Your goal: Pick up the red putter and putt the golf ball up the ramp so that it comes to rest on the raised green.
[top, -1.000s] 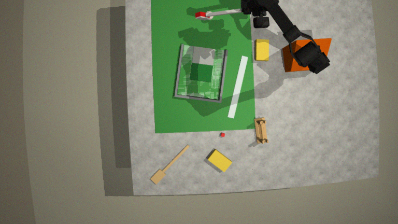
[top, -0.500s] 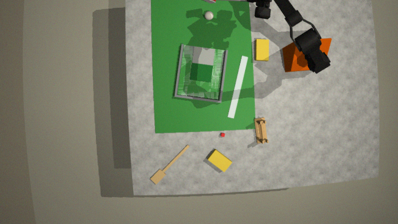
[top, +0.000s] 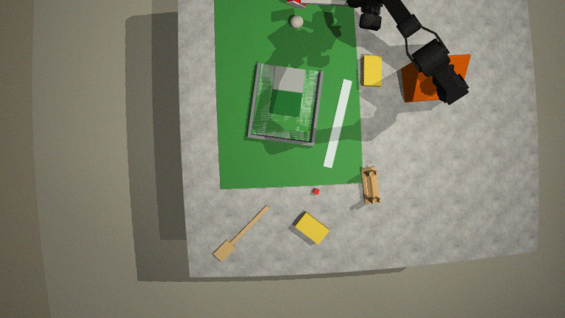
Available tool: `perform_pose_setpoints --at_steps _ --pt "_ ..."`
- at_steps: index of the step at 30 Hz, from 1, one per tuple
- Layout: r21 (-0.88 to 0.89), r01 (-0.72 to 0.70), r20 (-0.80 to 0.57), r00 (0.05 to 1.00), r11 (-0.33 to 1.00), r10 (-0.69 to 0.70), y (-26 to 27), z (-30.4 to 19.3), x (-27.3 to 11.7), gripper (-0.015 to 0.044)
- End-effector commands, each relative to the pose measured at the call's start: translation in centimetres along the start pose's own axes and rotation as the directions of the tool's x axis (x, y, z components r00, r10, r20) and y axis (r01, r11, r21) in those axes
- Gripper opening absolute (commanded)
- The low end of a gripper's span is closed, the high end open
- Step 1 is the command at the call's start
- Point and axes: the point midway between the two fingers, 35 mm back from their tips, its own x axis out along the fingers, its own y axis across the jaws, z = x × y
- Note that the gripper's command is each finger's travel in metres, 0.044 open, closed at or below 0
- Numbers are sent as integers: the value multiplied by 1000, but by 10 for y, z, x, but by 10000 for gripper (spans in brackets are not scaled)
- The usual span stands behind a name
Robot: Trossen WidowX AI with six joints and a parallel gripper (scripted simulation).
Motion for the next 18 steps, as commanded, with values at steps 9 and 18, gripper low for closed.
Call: perform_pose_setpoints --at_steps 9,18 --pt "4 -9 3 1000 1000 9 2 0 20 0" --pt "1 -3 -4 1000 1000 3 1 -1 20 0"
